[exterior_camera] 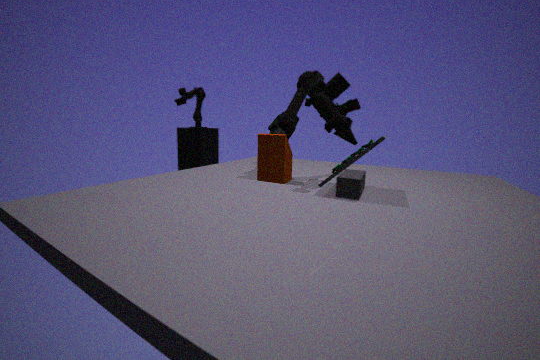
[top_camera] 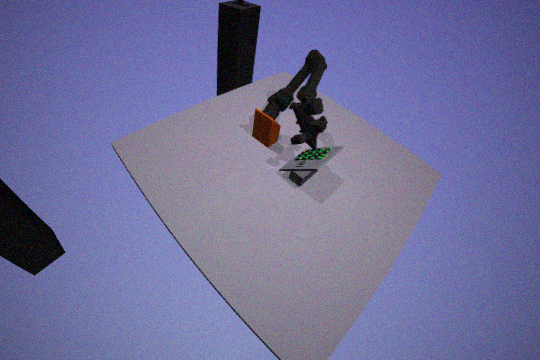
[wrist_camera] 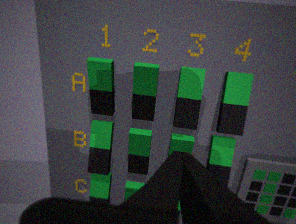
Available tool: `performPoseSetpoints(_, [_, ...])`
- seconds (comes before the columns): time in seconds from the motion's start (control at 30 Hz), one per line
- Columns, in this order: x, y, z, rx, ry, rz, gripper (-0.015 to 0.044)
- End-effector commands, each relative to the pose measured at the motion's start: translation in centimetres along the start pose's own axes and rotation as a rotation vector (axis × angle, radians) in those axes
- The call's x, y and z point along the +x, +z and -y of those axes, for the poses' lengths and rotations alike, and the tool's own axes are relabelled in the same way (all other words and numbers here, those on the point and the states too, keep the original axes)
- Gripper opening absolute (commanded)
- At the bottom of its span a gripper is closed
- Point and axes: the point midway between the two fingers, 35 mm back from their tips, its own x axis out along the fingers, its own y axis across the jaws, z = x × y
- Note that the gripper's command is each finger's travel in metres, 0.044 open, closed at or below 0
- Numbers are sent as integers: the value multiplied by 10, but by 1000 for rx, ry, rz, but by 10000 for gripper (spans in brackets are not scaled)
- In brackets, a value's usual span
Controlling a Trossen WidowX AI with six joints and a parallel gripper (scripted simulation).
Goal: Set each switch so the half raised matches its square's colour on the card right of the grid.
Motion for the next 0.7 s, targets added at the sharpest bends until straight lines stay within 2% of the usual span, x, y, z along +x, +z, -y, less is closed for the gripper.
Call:
performPoseSetpoints(0.0, [4, -3, 2, 12, -3, -6, 0])
performPoseSetpoints(0.67, [15, -3, 2, 12, -3, -6, 0])
